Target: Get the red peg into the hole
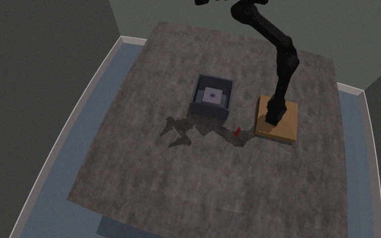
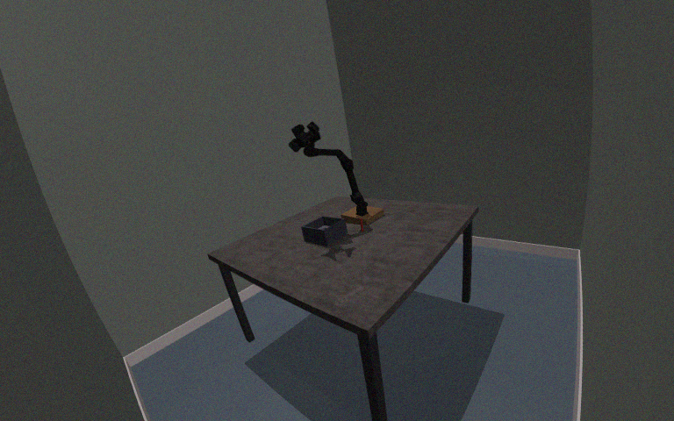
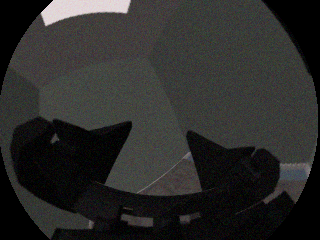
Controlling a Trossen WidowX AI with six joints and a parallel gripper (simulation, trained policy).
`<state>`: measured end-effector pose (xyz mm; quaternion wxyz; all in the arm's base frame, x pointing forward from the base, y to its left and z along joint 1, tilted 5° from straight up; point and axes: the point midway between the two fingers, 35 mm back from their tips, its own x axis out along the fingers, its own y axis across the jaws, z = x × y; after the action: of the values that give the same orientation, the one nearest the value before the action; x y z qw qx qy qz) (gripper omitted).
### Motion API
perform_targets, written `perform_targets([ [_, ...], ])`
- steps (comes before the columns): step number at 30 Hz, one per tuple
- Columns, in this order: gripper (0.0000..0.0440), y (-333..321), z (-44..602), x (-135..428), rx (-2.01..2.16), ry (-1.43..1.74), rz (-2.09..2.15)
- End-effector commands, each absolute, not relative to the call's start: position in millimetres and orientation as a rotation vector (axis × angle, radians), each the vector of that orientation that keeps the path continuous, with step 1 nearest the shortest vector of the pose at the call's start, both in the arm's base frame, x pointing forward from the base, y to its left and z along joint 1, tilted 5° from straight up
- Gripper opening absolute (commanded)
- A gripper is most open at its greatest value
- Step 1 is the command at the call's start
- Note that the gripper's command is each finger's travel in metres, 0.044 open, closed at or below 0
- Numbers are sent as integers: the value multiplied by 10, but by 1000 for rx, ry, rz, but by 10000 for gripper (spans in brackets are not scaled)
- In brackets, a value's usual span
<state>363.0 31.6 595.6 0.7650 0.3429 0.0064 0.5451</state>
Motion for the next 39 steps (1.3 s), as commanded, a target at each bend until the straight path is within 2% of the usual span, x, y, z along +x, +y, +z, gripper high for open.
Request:
perform_targets([
  [1,421,305,5945,3673,772,14,1173],
  [3,440,305,5905,3763,842,33,1151],
  [24,440,760,5137,4436,1475,307,778],
  [39,440,1355,4049,4323,1654,638,329],
])
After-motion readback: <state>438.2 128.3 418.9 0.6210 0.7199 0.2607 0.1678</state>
